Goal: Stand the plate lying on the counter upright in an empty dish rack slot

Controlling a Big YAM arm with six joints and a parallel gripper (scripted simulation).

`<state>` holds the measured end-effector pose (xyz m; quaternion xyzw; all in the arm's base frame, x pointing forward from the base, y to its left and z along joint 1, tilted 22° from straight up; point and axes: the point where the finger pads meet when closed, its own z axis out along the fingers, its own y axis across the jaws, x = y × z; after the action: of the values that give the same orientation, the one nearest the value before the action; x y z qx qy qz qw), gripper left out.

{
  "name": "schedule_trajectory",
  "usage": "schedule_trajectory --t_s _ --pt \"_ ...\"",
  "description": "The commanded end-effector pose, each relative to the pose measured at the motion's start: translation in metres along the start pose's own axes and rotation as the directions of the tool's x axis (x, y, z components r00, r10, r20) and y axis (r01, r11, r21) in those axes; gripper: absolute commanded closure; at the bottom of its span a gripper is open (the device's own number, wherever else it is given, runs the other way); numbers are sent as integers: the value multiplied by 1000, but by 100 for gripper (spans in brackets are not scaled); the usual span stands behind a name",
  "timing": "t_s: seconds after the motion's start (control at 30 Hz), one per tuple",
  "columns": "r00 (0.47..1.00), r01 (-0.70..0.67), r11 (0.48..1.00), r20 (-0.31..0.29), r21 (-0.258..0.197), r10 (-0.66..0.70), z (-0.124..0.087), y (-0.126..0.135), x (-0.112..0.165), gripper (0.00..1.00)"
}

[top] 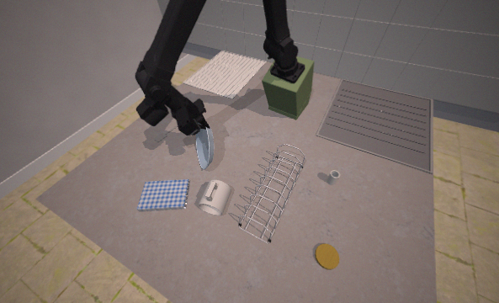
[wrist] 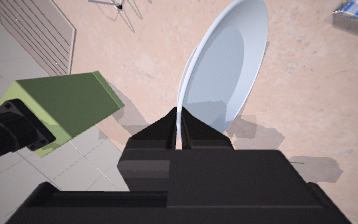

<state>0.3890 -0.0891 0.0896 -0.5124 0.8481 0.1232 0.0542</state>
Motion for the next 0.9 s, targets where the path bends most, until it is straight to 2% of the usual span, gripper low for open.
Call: schedule_trajectory --t_s 0.0,0.63,0.87 --pt "1000 8 1000 8 -10 -8 -5 -7 -2 100" --pt "1000 8 1000 8 -7 -8 -7 -7 -2 100" --pt "1000 12 999 14 34 -13 -26 -6 -4 100"
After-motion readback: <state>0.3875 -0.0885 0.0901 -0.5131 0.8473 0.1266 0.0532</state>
